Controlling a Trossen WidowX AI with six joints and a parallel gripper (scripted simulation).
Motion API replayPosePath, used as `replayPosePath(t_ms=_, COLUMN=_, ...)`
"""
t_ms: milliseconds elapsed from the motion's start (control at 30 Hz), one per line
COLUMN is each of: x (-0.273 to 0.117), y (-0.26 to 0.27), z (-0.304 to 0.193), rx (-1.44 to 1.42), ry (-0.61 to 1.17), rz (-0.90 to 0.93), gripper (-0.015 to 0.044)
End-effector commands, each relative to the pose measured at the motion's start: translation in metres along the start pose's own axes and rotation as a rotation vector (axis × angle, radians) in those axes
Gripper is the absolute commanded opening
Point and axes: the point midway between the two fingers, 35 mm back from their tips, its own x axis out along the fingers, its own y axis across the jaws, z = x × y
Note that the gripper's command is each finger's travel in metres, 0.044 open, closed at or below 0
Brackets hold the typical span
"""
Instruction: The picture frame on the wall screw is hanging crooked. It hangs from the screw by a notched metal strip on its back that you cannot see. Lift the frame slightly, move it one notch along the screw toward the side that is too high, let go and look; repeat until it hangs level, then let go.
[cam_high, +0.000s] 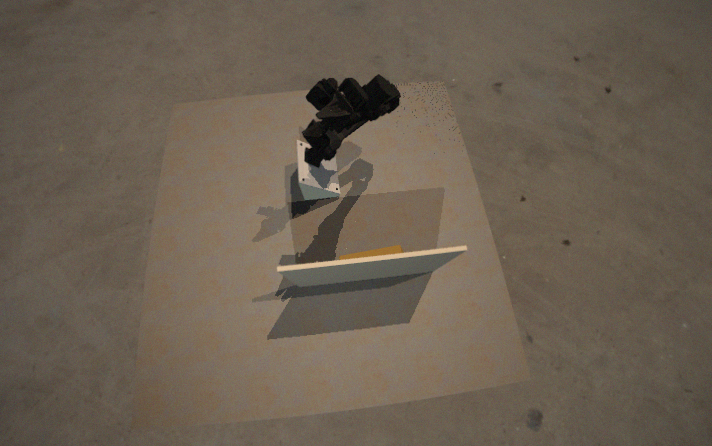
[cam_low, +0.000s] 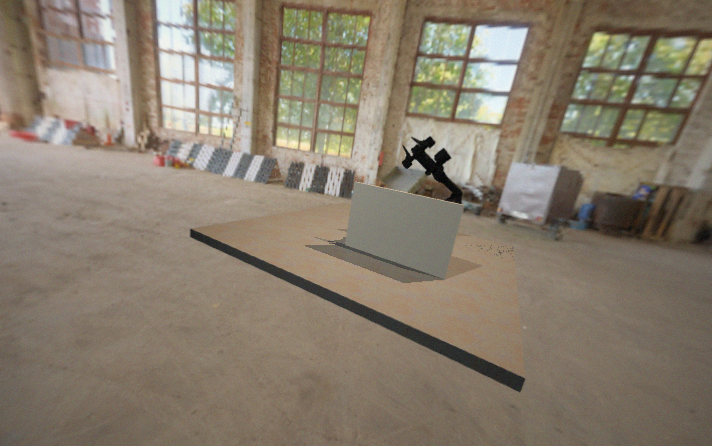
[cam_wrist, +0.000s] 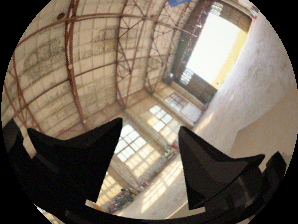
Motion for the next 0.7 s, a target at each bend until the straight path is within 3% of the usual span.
replayPosePath(t_ms=0, x=-0.033, y=-0.023, z=-0.041, rx=0.172, ry=0.157, rz=-0.044, gripper=0.0260)
replayPosePath(t_ms=433, x=-0.151, y=-0.110, z=-0.122, rx=0.691, ry=0.667, rz=-0.384, gripper=0.0260)
replayPosePath(t_ms=567, x=-0.178, y=-0.136, z=-0.130, rx=0.815, ry=0.757, rz=-0.525, gripper=0.0260)
replayPosePath(t_ms=667, x=-0.179, y=-0.138, z=-0.131, rx=0.820, ry=0.761, rz=-0.532, gripper=0.0260)
